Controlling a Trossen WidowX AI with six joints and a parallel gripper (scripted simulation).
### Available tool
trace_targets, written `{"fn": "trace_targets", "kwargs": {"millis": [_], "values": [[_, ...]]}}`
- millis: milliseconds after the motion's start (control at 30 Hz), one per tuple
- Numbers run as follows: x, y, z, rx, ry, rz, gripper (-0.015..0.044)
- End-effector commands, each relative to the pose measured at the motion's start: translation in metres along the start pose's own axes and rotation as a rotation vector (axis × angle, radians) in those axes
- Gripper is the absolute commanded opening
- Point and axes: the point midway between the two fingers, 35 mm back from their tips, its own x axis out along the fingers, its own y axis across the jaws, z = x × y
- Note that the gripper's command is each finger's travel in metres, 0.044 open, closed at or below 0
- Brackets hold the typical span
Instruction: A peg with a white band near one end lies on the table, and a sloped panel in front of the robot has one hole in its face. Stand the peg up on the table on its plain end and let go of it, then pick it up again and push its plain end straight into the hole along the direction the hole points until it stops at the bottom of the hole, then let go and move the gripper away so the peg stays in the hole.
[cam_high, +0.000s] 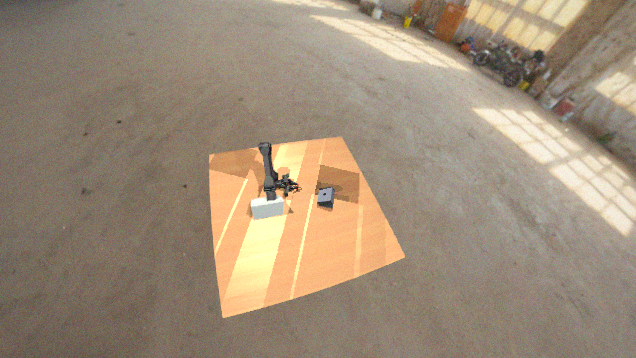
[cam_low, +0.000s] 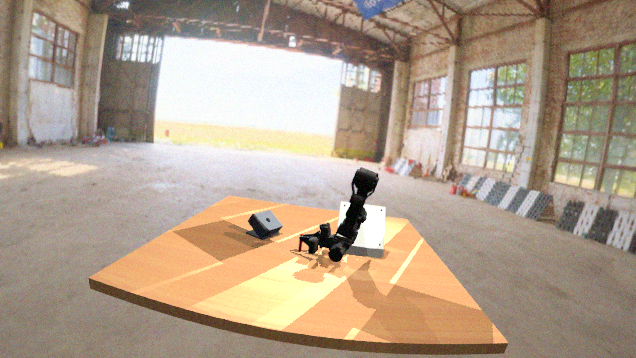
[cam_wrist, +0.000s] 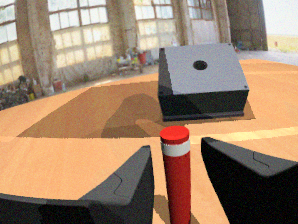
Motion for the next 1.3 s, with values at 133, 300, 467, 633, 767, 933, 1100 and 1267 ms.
{"fn": "trace_targets", "kwargs": {"millis": [133,300,467,633,767,933,1100,1267], "values": [[0.000,0.000,0.000,0.000,0.000,0.000,0.0209],[0.000,0.000,0.000,0.000,0.000,0.000,0.0340],[0.000,0.000,0.000,0.000,0.000,0.000,0.0440],[0.000,0.000,0.000,0.000,0.000,0.000,0.0440],[0.005,0.006,0.012,0.005,0.010,-0.026,0.0440],[0.012,0.015,0.038,0.016,0.028,-0.061,0.0440],[0.015,0.020,0.068,0.025,0.040,-0.073,0.0440],[0.013,0.020,0.100,0.029,0.042,-0.067,0.0440]]}}
